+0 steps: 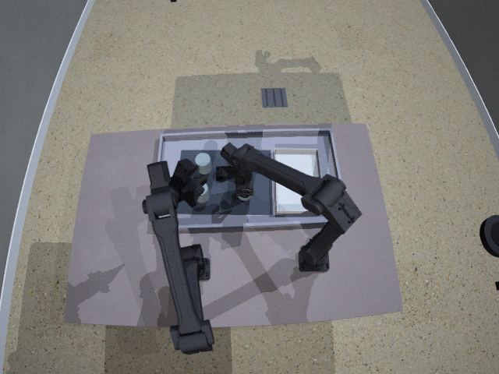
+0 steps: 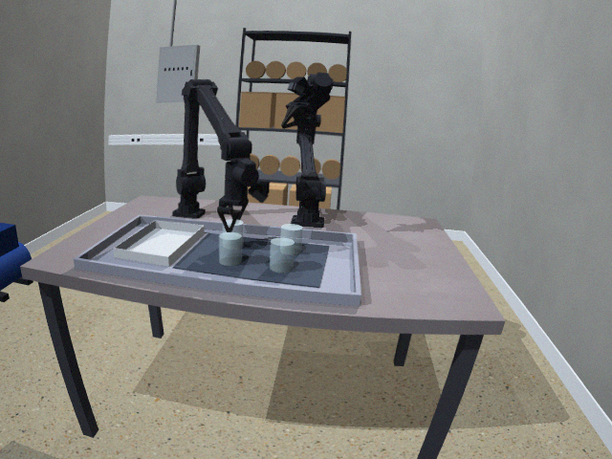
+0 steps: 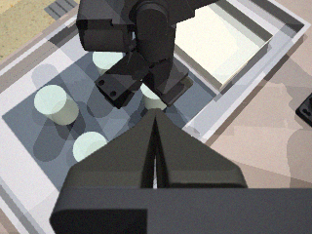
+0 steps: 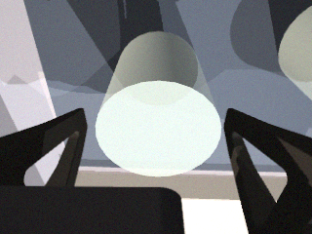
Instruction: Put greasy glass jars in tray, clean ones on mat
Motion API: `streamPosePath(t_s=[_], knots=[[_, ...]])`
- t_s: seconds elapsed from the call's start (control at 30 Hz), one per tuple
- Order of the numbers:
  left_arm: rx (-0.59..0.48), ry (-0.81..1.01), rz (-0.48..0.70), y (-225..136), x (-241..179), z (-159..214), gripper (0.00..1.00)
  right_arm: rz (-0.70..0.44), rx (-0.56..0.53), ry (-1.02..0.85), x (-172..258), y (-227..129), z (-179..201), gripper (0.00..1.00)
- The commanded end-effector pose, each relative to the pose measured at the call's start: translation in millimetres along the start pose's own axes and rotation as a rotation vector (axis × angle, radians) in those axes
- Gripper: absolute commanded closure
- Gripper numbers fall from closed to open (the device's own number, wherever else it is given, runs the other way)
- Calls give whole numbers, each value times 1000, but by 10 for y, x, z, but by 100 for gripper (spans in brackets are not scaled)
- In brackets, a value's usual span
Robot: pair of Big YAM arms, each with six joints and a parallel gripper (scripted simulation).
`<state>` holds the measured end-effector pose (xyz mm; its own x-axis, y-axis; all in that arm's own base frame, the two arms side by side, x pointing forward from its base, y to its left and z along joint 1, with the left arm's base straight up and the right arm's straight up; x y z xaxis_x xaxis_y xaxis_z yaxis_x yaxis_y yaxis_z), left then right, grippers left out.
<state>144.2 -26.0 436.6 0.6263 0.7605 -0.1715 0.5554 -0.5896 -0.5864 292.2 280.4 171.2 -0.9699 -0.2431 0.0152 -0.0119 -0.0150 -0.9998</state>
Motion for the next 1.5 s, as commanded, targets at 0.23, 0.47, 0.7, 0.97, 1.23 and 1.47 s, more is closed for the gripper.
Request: streamPosePath(t_s=[0.23, 0.47, 0.7, 0.97, 1.23, 1.47], knots=[[-2, 28, 7, -38, -10, -65, 100, 41, -27, 3, -75, -63, -27, 27], [-8, 25, 3, -36, -5, -77, 100, 32, -22, 0, -58, -58, -32, 42], [-8, 25, 3, -36, -5, -77, 100, 62, -38, 3, -100, -394, -40, 38], [-8, 25, 3, -36, -5, -77, 100, 44, -27, 0, 18, -727, 232, 38], [12, 58, 40, 56, 50, -26, 100, 23, -15, -21, 192, -684, 725, 38], [-13, 91, 134, 158, 79, -4, 100, 37, -23, -52, 193, -657, 1093, 38]])
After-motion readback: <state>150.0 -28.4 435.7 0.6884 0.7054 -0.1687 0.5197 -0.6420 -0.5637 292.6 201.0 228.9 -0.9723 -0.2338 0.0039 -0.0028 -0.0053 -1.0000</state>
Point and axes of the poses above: on each arm, the point where the finger pads meet when closed, its own y axis out along the fingers, its own x axis across the jaws, z = x × y, the point moved 10 cm from there along -y, back along the fingers, and after that the axes turned 12 degrees about -y, right-handed, at the moved point
